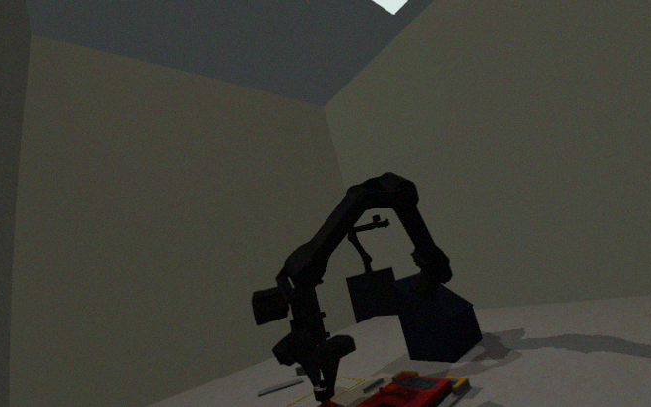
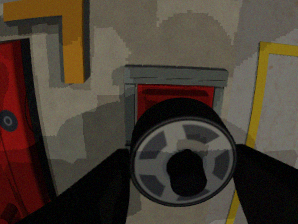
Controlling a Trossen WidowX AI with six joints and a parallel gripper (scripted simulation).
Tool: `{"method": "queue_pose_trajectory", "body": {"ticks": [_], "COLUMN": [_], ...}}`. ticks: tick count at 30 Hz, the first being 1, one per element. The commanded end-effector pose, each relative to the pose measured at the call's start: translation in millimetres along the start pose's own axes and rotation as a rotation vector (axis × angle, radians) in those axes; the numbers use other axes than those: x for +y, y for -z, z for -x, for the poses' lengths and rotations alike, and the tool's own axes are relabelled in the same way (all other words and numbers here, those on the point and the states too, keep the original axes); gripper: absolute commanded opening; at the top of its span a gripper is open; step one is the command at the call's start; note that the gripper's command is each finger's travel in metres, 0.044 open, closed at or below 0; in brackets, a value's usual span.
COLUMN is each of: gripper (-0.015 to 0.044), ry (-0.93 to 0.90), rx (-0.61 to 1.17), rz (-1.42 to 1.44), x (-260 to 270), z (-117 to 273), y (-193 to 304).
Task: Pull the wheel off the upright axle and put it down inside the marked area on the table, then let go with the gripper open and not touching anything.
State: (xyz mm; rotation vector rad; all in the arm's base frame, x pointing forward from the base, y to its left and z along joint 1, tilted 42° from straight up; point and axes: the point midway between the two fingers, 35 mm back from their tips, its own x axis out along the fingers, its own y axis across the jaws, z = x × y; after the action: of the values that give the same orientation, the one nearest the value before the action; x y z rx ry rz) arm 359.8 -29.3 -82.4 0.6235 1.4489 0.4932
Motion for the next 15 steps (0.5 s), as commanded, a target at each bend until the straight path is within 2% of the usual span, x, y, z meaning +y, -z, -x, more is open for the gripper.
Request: {"method": "queue_pose_trajectory", "body": {"ticks": [1,15], "gripper": [0.0,0.0], "ry": [0.0,0.0], "rx": [-0.02,-0.021], "rz": [-0.033,-0.033], "x": [-3.0,-3.1], "z": [21.5,26.2], "y": [1.3,1.5]}}
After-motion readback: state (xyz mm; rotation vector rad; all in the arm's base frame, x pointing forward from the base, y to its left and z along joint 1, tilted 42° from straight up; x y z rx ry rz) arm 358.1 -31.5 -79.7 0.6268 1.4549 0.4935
